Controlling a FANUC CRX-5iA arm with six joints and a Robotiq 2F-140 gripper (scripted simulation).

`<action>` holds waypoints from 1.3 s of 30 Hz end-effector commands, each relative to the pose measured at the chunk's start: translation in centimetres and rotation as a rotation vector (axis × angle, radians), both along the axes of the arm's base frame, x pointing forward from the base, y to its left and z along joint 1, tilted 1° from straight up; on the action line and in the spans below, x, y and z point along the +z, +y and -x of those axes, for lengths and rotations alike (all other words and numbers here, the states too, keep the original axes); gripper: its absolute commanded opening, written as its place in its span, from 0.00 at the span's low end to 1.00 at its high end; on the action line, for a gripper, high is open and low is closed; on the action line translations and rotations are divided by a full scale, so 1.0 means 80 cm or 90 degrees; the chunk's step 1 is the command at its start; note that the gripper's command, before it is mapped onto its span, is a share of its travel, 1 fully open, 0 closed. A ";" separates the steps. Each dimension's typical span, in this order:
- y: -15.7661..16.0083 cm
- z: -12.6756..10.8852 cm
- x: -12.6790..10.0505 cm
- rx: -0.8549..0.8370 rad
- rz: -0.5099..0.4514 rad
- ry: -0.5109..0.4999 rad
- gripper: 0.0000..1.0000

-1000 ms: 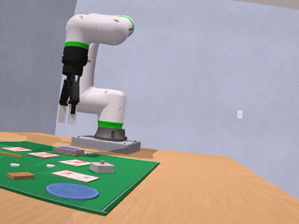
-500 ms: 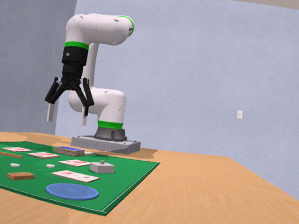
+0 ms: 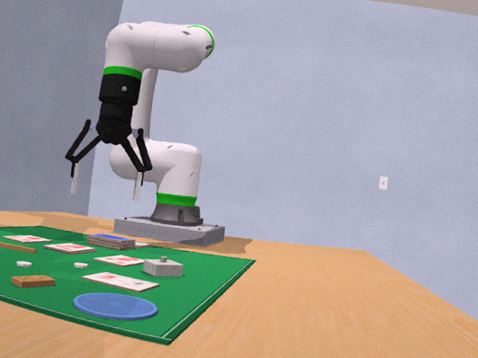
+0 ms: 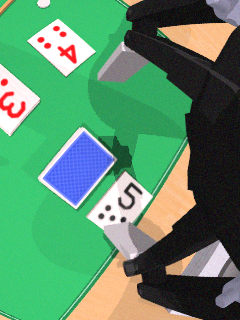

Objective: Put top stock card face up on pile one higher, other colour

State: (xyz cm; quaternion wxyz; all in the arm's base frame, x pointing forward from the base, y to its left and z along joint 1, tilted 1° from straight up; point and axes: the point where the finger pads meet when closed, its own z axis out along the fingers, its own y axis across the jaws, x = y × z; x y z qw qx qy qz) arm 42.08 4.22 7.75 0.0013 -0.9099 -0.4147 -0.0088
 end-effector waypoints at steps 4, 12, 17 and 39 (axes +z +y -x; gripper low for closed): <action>0.000 0.000 0.000 0.125 0.002 -0.001 1.00; 0.000 0.000 0.000 0.399 0.007 -0.004 1.00; 0.000 0.000 0.000 0.463 0.008 -0.004 1.00; 0.000 0.000 -0.008 0.510 0.008 -0.005 0.50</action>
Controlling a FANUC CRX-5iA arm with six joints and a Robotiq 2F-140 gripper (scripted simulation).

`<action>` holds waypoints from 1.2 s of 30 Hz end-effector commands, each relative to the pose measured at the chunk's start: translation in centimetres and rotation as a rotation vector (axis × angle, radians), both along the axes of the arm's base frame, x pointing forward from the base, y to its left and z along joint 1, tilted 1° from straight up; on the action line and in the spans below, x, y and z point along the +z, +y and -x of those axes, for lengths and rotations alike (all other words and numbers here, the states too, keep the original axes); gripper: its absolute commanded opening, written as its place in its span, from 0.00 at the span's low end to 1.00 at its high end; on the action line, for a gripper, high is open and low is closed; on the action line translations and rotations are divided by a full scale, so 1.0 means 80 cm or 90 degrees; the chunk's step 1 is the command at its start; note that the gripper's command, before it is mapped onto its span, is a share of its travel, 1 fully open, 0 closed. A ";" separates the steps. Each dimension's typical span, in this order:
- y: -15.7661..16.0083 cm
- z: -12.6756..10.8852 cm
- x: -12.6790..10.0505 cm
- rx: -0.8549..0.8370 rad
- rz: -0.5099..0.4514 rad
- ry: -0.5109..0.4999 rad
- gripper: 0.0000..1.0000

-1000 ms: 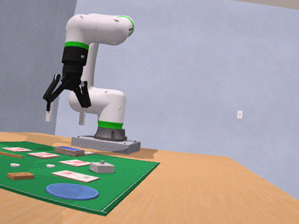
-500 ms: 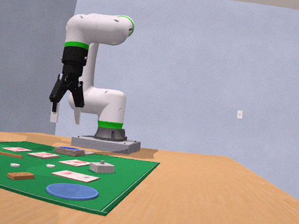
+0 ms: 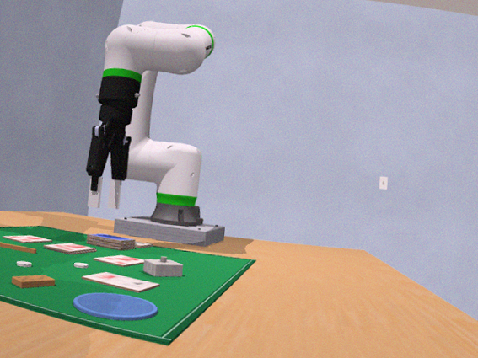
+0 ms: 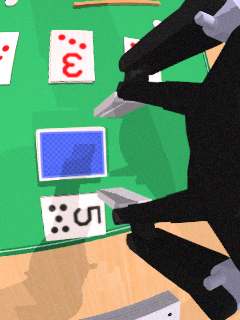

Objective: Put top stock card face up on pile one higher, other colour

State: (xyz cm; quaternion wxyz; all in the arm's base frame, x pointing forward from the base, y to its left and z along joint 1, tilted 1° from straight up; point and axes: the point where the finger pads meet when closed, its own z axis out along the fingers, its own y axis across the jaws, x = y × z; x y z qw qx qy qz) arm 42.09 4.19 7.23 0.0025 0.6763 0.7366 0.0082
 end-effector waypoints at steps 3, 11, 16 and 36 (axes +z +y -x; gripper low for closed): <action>0.000 0.000 -0.008 0.000 0.000 0.000 0.50; 0.000 -0.001 -0.026 0.000 0.000 0.000 0.50; 0.000 -0.001 -0.037 0.000 0.000 0.000 0.50; 0.000 -0.001 -0.061 0.000 0.000 0.000 0.50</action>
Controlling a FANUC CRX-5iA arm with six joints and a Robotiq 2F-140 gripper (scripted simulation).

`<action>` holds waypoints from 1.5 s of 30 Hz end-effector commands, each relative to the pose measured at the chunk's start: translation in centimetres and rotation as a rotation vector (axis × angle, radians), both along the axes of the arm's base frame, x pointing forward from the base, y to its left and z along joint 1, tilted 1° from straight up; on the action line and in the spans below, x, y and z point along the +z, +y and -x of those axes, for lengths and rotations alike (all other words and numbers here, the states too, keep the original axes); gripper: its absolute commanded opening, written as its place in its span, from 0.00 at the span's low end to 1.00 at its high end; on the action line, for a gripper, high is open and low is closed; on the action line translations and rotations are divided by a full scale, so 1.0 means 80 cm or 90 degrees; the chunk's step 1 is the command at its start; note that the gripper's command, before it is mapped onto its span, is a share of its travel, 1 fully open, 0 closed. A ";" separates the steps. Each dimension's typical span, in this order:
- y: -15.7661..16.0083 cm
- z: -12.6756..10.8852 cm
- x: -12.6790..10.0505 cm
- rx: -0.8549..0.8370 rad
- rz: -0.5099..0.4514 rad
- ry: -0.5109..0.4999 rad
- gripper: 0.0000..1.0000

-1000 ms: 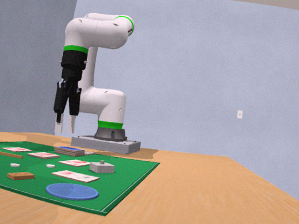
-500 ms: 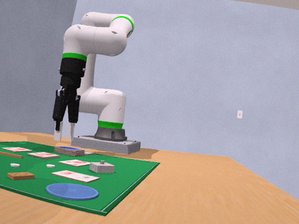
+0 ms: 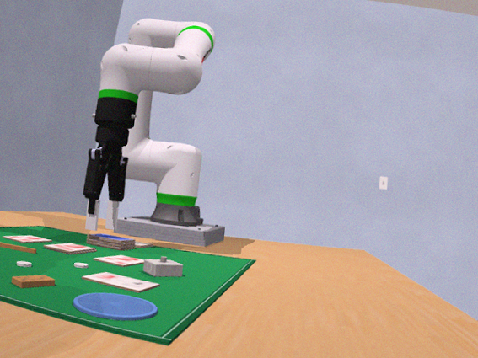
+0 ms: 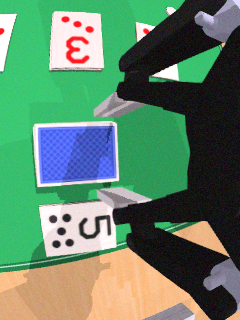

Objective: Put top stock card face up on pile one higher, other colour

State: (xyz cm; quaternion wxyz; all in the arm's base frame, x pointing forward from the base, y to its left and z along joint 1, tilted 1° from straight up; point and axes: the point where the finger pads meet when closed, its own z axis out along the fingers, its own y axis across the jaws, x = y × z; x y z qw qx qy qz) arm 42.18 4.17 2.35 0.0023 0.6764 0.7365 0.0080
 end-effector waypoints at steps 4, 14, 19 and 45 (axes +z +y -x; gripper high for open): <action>0.000 0.000 0.000 0.000 0.000 0.000 0.50; 0.000 0.000 0.000 0.000 0.000 0.000 0.42; 0.000 0.000 0.000 0.000 0.000 0.000 0.42; 0.000 0.000 0.000 0.000 0.000 0.000 0.50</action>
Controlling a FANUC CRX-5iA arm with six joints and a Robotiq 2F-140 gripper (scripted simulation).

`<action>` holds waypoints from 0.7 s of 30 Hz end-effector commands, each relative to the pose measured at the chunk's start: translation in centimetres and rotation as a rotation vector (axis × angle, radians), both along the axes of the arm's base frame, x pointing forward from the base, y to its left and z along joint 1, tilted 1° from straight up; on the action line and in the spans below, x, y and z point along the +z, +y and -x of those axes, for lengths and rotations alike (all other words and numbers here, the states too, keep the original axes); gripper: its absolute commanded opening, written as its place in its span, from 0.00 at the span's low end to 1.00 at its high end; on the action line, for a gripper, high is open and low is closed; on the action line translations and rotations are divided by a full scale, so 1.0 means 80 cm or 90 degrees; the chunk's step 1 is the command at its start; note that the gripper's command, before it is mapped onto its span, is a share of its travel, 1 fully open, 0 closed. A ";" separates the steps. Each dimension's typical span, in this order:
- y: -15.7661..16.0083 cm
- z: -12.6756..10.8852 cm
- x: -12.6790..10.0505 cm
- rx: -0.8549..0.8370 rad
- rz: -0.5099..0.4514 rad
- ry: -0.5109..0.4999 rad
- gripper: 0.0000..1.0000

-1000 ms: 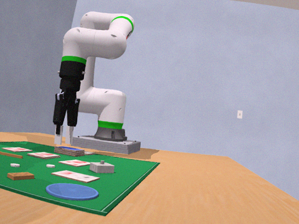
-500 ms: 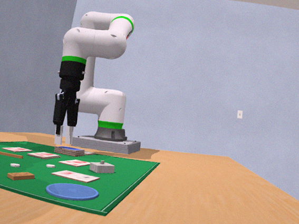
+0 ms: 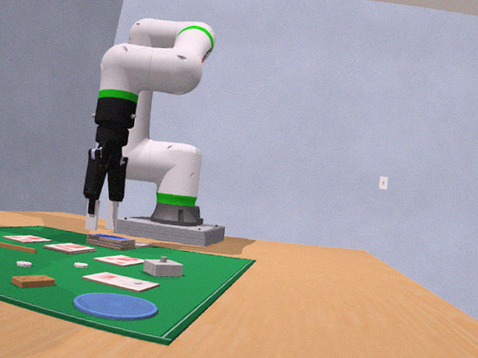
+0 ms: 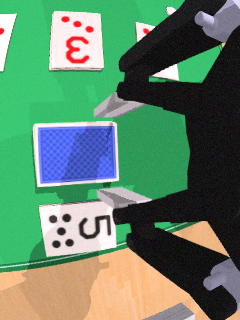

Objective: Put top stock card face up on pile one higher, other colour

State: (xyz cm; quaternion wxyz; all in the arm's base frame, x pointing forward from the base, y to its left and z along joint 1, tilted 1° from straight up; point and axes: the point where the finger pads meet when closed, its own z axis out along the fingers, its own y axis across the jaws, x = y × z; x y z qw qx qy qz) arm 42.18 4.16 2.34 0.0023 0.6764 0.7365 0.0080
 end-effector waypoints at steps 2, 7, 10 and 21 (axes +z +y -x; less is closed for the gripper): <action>0.000 0.000 0.000 0.000 0.000 0.000 0.50; 0.000 0.000 0.000 0.000 0.000 0.000 0.50; 0.000 0.000 0.000 0.000 0.000 0.000 0.50; 0.000 0.000 -0.005 0.000 0.000 0.000 0.50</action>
